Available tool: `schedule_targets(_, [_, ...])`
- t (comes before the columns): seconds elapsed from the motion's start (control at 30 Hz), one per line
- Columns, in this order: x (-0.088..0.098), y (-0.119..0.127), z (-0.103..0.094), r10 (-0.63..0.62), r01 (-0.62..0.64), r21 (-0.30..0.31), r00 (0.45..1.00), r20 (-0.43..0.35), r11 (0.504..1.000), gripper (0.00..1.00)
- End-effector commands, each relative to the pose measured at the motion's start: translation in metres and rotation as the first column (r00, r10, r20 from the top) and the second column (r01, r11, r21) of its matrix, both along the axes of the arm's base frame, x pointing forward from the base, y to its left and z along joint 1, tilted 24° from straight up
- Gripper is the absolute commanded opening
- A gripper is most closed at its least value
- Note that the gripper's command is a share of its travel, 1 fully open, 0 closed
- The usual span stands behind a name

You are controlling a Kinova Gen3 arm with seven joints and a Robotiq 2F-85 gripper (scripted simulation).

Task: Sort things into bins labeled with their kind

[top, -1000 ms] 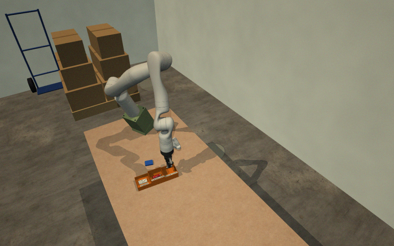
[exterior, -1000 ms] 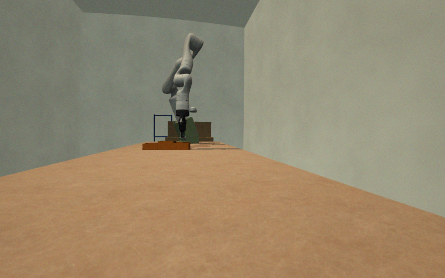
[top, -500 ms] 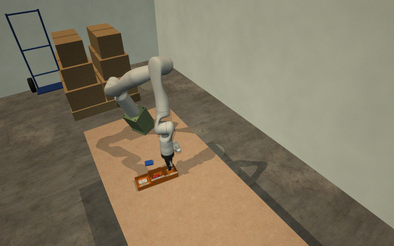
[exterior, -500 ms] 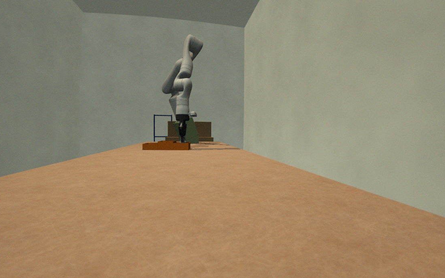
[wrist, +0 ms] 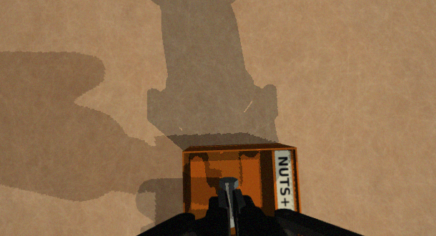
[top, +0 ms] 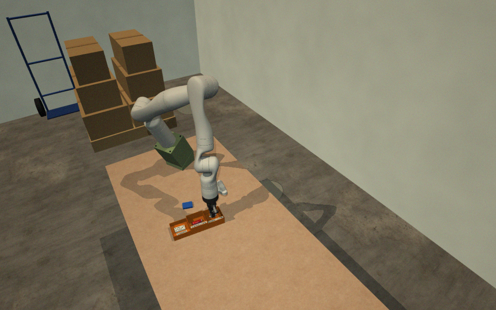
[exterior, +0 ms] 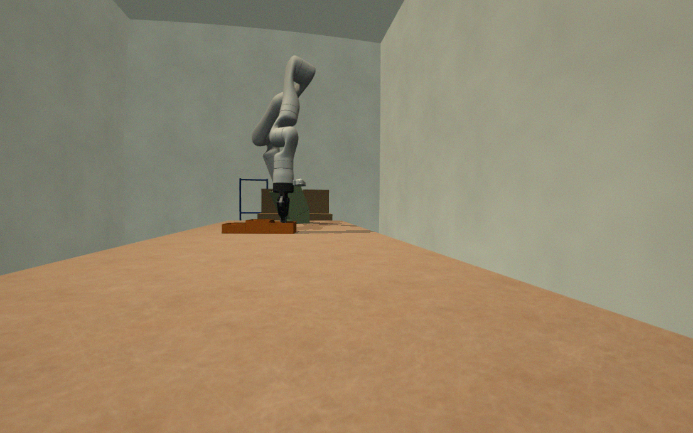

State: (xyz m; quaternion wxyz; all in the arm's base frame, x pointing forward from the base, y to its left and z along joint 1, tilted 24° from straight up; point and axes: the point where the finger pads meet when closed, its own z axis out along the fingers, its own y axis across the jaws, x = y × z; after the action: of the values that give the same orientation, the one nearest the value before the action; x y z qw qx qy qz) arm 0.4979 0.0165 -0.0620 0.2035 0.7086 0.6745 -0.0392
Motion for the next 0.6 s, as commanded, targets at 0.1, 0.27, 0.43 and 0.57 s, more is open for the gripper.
schedule_targets(0.1, [0.0003, 0.0000, 0.0003, -0.001, 0.001, 0.001, 1.000, 0.001, 1.000, 0.00])
schedule_targets(0.27, [0.0004, 0.0002, 0.0002, -0.001, 0.001, 0.001, 1.000, 0.001, 1.000, 0.30])
schedule_targets(0.43, [0.0004, 0.0002, 0.0002, -0.001, 0.001, 0.001, 1.000, 0.001, 1.000, 0.30])
schedule_targets(0.57, [0.0004, 0.0002, 0.0003, -0.001, 0.001, 0.001, 1.000, 0.001, 1.000, 0.30])
